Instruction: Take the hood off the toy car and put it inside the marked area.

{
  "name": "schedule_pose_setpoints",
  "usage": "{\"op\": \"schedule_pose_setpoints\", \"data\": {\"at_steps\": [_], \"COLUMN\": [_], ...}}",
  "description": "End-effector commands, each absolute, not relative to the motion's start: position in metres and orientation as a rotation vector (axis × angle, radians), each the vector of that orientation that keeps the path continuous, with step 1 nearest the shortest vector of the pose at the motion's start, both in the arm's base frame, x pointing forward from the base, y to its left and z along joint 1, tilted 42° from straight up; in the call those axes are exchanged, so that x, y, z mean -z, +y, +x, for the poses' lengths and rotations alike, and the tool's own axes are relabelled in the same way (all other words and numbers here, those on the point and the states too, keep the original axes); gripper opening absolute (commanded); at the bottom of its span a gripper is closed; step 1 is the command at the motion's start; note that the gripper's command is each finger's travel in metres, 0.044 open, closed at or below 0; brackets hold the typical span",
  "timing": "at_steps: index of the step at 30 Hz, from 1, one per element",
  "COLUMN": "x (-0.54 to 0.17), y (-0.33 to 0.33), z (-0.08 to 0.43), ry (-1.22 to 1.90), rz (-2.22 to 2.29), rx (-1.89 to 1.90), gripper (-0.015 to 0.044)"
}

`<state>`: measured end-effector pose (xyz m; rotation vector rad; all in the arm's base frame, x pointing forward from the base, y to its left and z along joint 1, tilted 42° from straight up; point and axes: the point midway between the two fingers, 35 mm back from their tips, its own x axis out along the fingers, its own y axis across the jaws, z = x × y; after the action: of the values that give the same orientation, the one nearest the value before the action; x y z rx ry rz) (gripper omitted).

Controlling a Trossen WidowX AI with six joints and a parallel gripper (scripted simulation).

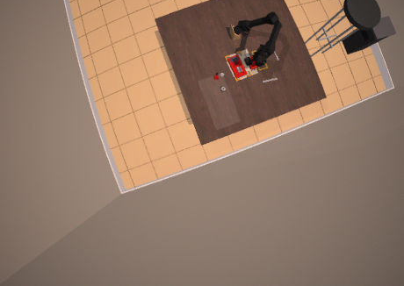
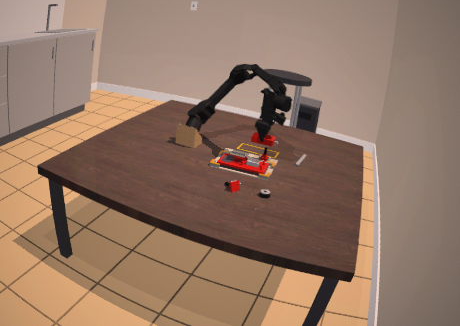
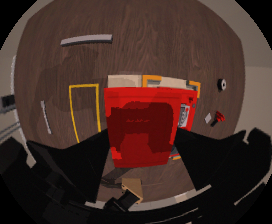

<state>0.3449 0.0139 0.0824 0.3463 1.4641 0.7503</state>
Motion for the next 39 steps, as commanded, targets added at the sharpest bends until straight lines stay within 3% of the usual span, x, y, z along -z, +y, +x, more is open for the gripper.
{"op": "schedule_pose_setpoints", "data": {"at_steps": [1,39], "x": [-0.094,-0.164], "y": [0.024,0.1], "z": [0.34,0.28], "ry": [1.465,1.462], "rz": [0.355,0.367], "rx": [-0.747,-0.769], "gripper": [0.0,0.0]}}
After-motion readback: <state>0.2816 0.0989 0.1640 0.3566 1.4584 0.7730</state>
